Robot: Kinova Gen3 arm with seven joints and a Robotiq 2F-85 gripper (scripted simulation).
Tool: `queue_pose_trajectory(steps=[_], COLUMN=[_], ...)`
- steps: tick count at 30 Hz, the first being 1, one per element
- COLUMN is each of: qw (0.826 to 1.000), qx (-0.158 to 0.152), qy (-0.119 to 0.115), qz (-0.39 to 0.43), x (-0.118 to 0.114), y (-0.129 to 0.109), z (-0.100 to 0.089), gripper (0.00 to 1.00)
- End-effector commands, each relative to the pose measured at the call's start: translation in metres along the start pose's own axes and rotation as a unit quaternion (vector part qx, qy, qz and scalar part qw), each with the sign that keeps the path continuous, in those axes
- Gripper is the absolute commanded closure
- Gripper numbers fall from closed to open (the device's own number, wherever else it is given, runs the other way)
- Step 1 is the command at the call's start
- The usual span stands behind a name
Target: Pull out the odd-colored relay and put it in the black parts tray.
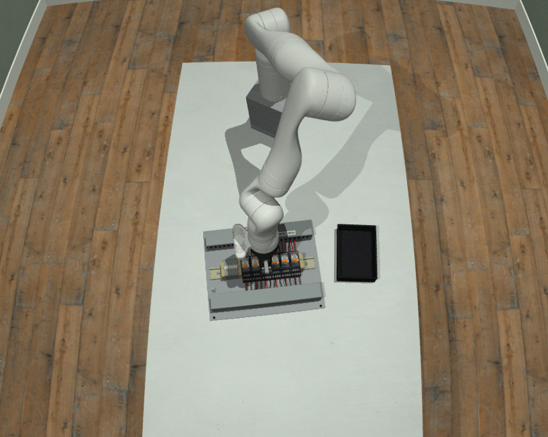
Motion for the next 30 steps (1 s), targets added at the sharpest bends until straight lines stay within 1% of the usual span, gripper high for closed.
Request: queue_pose_trajectory(steps=[1, 8, 30], qw=[1.000, 1.000, 1.000], qx=[-0.001, -0.001, -0.006], qy=[0.003, 0.005, 0.025], qz=[0.000, 0.000, 0.000], x=[-0.0013, -0.0016, -0.0046], y=[-0.0004, -0.0005, -0.0012], z=[-0.0008, -0.0009, -0.0009], gripper=[1.00, 1.00, 1.00])
Point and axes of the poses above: the point where the finger pads meet when closed, its own z axis out along the fingers, its own x axis across the jaws, y = z × x, the point moved 5 cm from there along -z, back along the fingers, and after that the axes turned 14 degrees about -z, right-handed, at the moved point
